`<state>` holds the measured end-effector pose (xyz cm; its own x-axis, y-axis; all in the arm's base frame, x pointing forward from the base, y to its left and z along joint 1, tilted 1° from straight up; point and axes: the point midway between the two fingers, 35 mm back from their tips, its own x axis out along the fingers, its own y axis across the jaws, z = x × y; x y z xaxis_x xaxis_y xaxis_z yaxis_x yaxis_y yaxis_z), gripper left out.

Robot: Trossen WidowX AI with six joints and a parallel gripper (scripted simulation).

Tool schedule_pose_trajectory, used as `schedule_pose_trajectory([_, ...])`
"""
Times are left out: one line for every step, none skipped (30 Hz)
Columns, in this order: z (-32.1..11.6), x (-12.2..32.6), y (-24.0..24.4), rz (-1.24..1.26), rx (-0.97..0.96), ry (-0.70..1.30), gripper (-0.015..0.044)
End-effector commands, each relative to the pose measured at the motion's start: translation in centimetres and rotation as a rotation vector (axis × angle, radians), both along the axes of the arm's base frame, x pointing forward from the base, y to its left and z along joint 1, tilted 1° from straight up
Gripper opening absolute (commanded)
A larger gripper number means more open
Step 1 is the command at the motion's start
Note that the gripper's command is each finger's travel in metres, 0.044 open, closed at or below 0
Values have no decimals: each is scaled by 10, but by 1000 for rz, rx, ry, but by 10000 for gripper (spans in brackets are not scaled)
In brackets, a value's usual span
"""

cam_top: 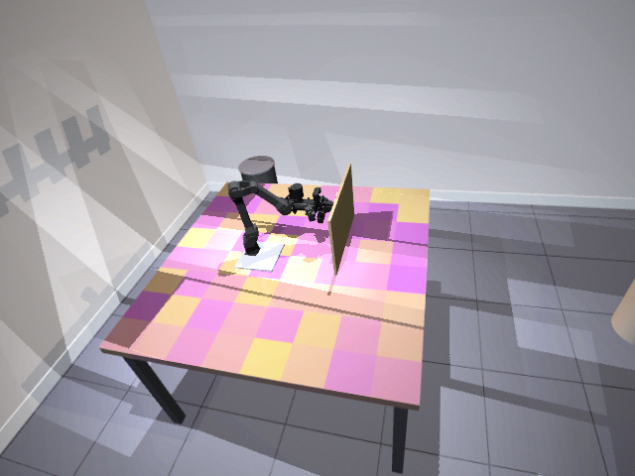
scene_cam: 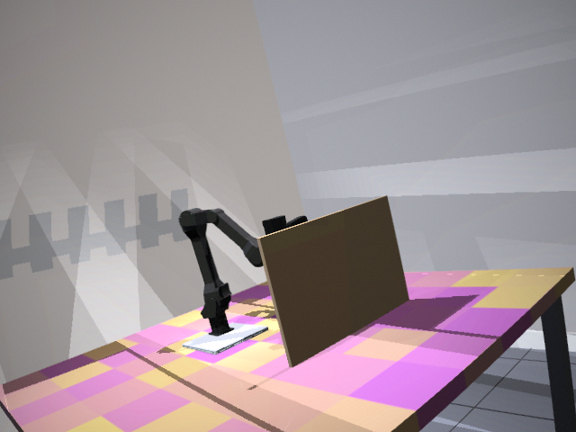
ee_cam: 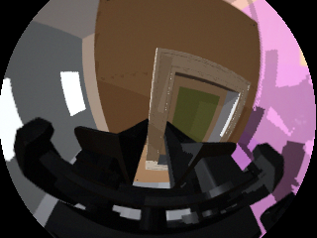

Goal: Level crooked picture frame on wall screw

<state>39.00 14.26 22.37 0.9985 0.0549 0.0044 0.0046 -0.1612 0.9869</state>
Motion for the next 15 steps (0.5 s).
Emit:
schedule_pose_trajectory([6,0,0,0,2,-12,0])
schedule_pose_trajectory([6,0,0,0,2,-12,0])
schedule_pose_trajectory([6,0,0,0,2,-12,0])
schedule_pose_trajectory([7,0,0,0,2,-12,0])
schedule_pose_trajectory([7,0,0,0,2,-12,0])
schedule_pose_trajectory([7,0,0,0,2,-12,0])
schedule_pose_trajectory([7,0,0,0,2,-12,0])
schedule_pose_trajectory([7,0,0,0,2,-12,0])
schedule_pose_trajectory([7,0,0,0,2,-12,0])
schedule_pose_trajectory([7,0,-1,0,2,-12,0])
schedule_pose_trajectory([7,0,-1,0,2,-12,0])
schedule_pose_trajectory([8,0,-1,0,2,-12,0])
schedule_pose_trajectory([8,0,-1,0,2,-12,0])
schedule_pose_trajectory([8,0,-1,0,2,-12,0])
schedule_pose_trajectory([8,0,-1,0,2,-12,0])
